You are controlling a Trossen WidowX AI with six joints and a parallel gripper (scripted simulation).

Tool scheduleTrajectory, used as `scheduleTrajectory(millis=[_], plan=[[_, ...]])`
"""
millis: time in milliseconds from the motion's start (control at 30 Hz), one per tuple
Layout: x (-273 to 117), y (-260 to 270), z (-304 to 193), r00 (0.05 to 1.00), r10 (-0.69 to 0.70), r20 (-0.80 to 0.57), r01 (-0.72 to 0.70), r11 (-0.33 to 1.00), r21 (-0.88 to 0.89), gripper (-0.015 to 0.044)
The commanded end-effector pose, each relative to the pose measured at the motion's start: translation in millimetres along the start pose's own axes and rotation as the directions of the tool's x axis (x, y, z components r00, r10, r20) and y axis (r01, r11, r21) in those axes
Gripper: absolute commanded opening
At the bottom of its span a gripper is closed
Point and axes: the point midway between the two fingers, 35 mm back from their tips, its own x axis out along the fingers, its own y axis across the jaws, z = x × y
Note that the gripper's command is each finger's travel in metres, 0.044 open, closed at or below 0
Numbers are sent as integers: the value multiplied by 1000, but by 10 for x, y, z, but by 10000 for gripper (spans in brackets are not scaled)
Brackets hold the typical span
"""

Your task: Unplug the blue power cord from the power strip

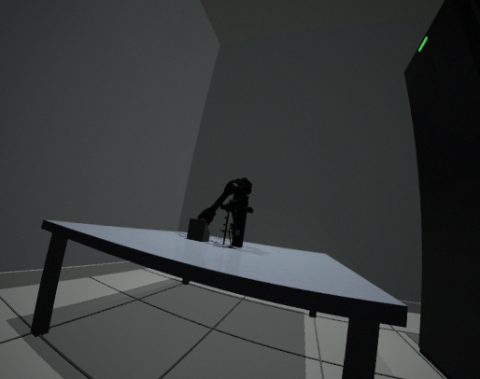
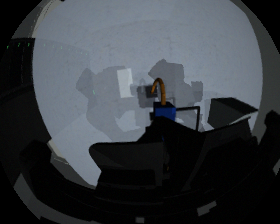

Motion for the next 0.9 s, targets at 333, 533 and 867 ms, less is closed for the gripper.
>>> scheduleTrajectory(millis=[333,533,867], plan=[[-23,2,238,1000,-1,3,1,1000,-1,0],[-31,-6,334,1000,-1,4,1,1000,0,0],[-39,-31,494,1000,-1,4,1,1000,1,0]])
